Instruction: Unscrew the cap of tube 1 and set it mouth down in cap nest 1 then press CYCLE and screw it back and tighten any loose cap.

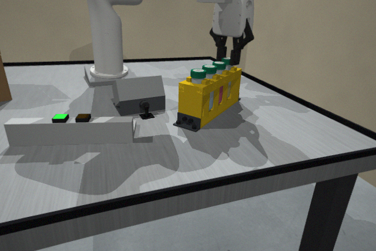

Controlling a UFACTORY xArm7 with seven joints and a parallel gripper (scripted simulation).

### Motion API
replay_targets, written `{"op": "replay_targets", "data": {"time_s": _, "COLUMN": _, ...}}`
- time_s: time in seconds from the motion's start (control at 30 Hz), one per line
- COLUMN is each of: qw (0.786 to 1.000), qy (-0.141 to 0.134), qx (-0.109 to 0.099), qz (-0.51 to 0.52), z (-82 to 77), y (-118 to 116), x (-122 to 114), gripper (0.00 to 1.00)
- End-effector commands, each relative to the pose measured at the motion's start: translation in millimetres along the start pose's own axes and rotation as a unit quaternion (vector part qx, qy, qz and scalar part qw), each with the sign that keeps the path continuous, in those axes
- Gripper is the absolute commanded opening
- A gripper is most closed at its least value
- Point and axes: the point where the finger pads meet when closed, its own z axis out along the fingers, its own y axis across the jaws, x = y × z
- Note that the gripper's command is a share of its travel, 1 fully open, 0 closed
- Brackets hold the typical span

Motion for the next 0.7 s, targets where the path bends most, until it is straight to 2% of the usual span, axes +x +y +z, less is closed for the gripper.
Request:
{"op": "replay_targets", "data": {"time_s": 0.0, "qw": 0.995, "qy": -0.003, "qx": 0.002, "qz": -0.096, "z": -1.5, "y": -1.2, "x": -0.5, "gripper": 0.46}}
{"op": "replay_targets", "data": {"time_s": 0.07, "qw": 0.995, "qy": -0.003, "qx": 0.002, "qz": -0.096, "z": -1.5, "y": -1.2, "x": -0.5, "gripper": 0.46}}
{"op": "replay_targets", "data": {"time_s": 0.23, "qw": 0.981, "qy": -0.002, "qx": 0.002, "qz": -0.195, "z": -1.6, "y": -1.2, "x": -0.5, "gripper": 0.46}}
{"op": "replay_targets", "data": {"time_s": 0.4, "qw": 0.956, "qy": -0.002, "qx": 0.002, "qz": -0.292, "z": -1.6, "y": -1.2, "x": -0.5, "gripper": 0.46}}
{"op": "replay_targets", "data": {"time_s": 0.57, "qw": 0.923, "qy": -0.002, "qx": 0.002, "qz": -0.386, "z": -1.6, "y": -1.2, "x": -0.5, "gripper": 0.46}}
{"op": "replay_targets", "data": {"time_s": 0.63, "qw": 0.923, "qy": -0.002, "qx": 0.002, "qz": -0.386, "z": -1.6, "y": -1.2, "x": -0.5, "gripper": 0.46}}
{"op": "replay_targets", "data": {"time_s": 0.67, "qw": 0.915, "qy": -0.002, "qx": 0.002, "qz": -0.404, "z": -1.6, "y": -1.2, "x": -0.5, "gripper": 0.46}}
